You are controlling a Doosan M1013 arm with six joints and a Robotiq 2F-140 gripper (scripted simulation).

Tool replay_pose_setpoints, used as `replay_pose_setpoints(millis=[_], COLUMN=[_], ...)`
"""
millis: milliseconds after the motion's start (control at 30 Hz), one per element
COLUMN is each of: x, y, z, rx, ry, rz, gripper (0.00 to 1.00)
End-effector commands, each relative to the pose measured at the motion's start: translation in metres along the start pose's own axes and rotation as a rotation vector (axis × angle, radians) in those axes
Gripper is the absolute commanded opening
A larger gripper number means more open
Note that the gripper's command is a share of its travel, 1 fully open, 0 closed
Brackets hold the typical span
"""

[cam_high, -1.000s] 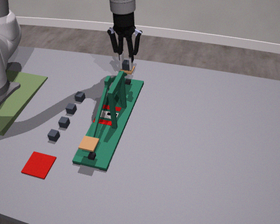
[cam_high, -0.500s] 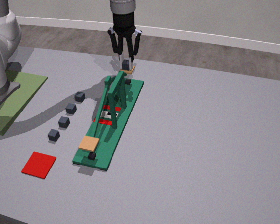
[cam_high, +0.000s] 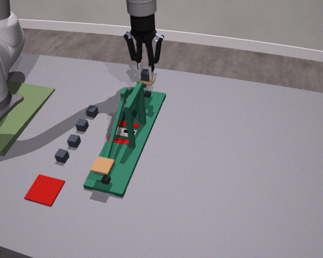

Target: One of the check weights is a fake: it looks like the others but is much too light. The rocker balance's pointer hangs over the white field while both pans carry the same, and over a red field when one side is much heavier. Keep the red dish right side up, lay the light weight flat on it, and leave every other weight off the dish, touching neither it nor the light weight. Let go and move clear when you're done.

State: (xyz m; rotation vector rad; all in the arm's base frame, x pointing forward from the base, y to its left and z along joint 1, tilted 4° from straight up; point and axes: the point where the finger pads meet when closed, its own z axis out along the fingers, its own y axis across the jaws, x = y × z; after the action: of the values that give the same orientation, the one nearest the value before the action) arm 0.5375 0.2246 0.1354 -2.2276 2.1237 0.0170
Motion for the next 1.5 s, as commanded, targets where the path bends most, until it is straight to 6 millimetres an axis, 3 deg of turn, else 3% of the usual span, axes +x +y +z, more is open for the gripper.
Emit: replay_pose_setpoints(millis=[0,1467], x=[0.000,0.006], y=[0.000,0.000], z=[0.000,0.015], rx=[0.000,0.000], ry=[0.000,0.000], rz=[0.000,0.000], gripper=[0.24,0.24])
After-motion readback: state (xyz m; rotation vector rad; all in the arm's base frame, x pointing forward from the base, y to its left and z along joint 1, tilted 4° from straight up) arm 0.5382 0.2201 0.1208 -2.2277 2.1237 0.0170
